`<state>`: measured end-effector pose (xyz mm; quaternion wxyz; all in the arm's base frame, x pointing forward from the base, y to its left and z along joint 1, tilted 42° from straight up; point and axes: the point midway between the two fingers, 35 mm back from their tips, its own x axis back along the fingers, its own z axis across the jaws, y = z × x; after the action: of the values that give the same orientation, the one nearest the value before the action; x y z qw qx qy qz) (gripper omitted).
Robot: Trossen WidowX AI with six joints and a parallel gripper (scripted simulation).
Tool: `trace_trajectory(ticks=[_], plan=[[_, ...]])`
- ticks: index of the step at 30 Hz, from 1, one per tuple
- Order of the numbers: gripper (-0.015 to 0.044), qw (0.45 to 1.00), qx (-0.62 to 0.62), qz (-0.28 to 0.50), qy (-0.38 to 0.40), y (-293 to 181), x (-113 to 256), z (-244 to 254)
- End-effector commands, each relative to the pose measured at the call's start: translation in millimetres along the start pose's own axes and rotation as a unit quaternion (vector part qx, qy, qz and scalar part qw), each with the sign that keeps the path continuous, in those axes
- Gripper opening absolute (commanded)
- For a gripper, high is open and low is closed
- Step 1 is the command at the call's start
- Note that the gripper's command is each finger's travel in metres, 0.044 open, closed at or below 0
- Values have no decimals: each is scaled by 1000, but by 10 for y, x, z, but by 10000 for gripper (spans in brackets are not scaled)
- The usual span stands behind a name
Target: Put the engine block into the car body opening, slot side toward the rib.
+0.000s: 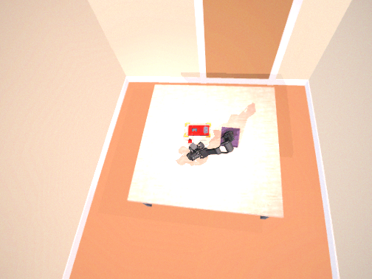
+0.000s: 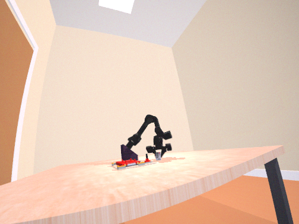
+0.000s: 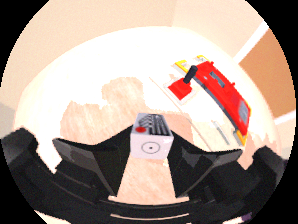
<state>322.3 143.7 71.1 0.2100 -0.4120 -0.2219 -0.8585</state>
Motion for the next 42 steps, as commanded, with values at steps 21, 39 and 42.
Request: trace_trajectory(ticks=[21,39,42], plan=[[394,1000,-3,-9,0,-9,-48,1],[440,1000,-3,-3,-2,-26,343,11],[440,1000,-3,-3,-2,-29,402,11]])
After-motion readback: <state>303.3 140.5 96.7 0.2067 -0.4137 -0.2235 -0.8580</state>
